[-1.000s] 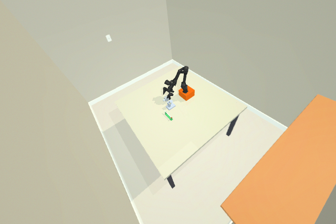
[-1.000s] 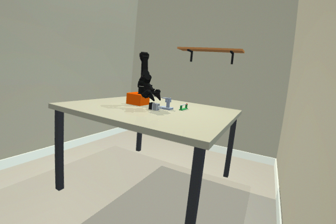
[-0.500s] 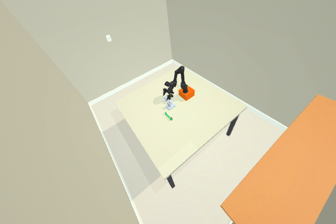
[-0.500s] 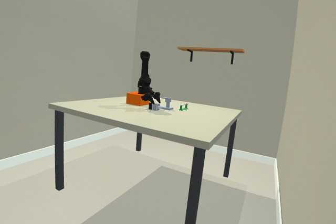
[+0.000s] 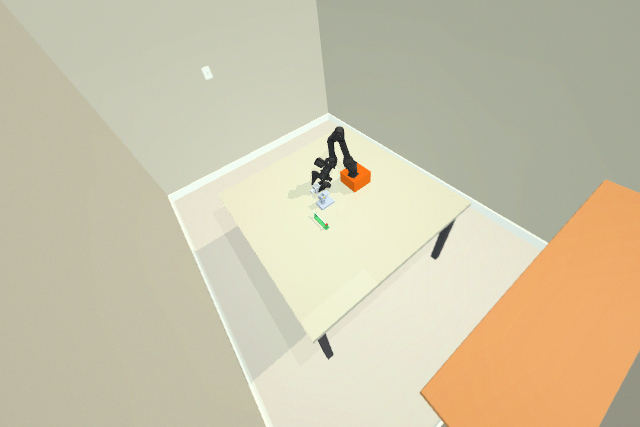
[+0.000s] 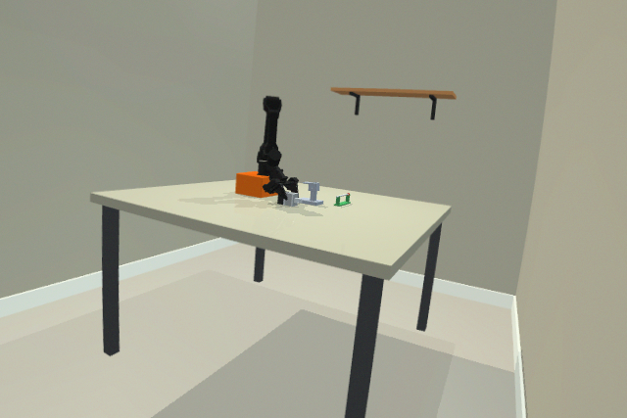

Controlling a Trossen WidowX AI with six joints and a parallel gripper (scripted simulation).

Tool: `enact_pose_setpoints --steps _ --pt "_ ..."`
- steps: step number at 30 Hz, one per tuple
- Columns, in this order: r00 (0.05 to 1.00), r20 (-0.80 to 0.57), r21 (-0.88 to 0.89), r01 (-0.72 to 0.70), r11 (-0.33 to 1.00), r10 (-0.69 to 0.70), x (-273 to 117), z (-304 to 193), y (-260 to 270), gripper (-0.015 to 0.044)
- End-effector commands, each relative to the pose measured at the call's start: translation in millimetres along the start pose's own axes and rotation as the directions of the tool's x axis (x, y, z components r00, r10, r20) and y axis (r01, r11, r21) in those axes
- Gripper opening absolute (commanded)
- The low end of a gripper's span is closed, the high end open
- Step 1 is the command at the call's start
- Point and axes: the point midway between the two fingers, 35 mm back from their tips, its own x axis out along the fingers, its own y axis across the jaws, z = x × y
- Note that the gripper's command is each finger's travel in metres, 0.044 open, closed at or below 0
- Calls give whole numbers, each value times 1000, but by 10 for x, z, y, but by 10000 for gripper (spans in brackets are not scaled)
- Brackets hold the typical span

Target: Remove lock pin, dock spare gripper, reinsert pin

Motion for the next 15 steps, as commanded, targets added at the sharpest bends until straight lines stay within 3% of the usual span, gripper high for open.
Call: enact_pose_setpoints --steps 1,7,15 --pt "1000 5 -2 8 1000 -8 41 86 -36 440" --pt "1000 5 -2 8 1000 -8 60 119 -44 440" --pt "1000 5 -2 8 1000 -8 60 119 -44 230"
